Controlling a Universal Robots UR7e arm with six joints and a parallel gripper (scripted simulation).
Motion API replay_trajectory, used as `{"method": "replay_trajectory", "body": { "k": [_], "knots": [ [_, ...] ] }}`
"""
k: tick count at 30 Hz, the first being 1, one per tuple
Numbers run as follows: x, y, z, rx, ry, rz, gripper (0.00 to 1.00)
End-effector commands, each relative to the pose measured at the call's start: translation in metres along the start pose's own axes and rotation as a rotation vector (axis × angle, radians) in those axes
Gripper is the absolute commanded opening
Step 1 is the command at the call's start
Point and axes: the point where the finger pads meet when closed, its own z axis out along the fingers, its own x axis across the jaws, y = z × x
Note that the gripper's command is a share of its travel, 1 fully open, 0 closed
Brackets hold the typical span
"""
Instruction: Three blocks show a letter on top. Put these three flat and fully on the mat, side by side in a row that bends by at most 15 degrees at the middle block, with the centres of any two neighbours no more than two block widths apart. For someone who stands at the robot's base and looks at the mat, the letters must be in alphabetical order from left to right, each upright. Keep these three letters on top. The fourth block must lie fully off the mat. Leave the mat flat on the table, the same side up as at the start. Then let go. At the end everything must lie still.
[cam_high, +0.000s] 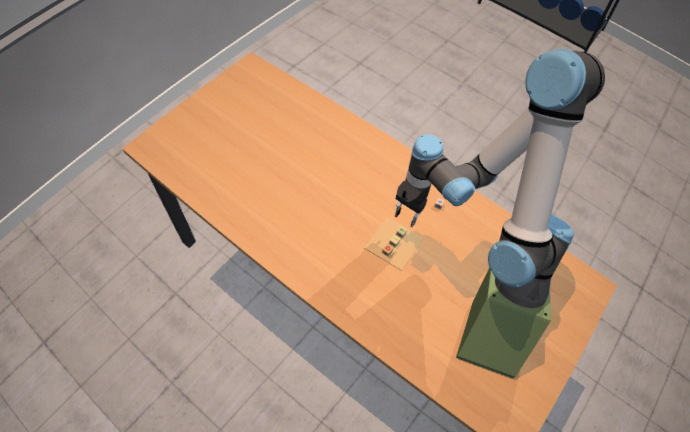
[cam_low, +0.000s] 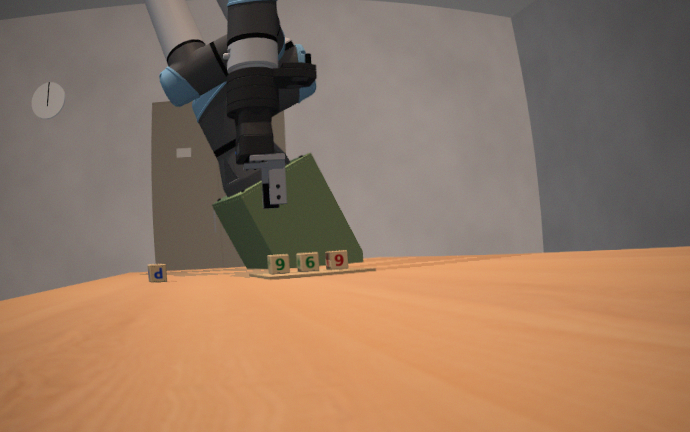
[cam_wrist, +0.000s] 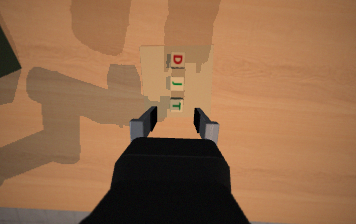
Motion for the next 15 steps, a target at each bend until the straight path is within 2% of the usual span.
{"method": "replay_trajectory", "body": {
  "k": [1,8,15],
  "knots": [
    [0.002,0.001,-0.001,-0.001,0.003,0.001,1.0],
    [0.003,0.001,-0.005,-0.002,0.006,0.001,1.0],
    [0.003,0.001,-0.025,-0.002,0.007,0.001,1.0]
  ]
}}
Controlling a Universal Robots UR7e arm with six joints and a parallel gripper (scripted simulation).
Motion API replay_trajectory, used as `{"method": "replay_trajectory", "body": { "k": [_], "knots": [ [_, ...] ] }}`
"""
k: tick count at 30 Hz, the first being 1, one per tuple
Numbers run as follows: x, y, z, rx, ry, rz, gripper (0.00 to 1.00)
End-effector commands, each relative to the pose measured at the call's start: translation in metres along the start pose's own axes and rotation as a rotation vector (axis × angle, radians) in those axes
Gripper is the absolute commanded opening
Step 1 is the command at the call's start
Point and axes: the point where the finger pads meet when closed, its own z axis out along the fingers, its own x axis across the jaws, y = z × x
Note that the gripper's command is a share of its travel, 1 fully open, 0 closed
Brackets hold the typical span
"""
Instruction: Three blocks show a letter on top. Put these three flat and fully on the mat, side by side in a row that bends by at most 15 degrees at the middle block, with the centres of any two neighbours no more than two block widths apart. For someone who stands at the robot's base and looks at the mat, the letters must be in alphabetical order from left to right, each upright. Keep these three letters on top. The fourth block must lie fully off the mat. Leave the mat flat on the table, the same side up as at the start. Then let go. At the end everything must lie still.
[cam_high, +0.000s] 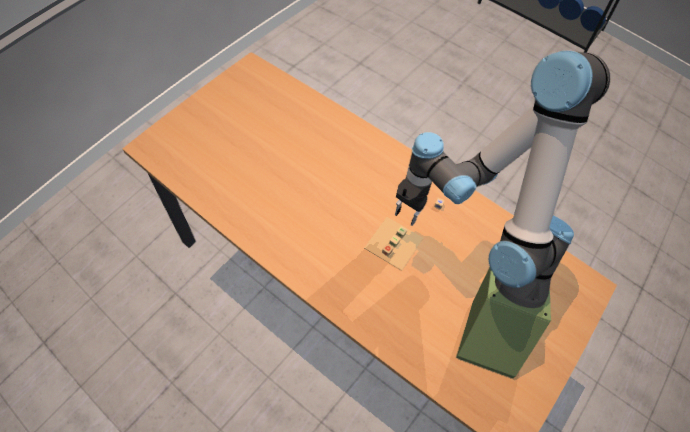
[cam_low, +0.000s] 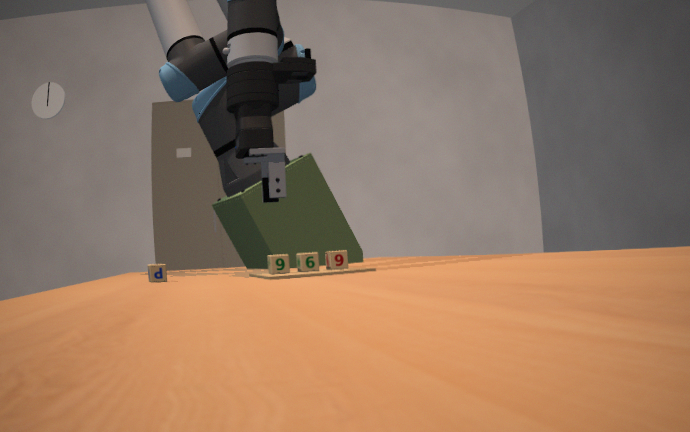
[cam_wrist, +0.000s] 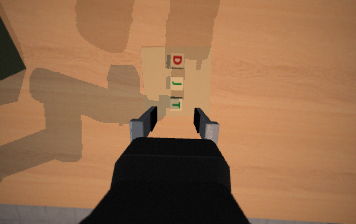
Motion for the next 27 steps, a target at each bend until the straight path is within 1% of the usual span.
{"method": "replay_trajectory", "body": {
  "k": [1,6,8,12,16,21,27],
  "knots": [
    [0.002,0.001,-0.021,-0.002,0.006,0.001,1.0],
    [0.002,0.001,-0.045,-0.002,0.006,0.001,1.0],
    [0.002,0.001,-0.045,-0.002,0.006,0.001,1.0],
    [0.002,0.001,-0.063,-0.002,0.006,0.001,1.0],
    [0.002,0.001,-0.076,-0.002,0.006,0.001,1.0],
    [0.002,0.001,-0.081,-0.001,0.006,0.001,1.0],
    [0.0,0.0,-0.08,0.0,0.001,0.001,1.0]
  ]
}}
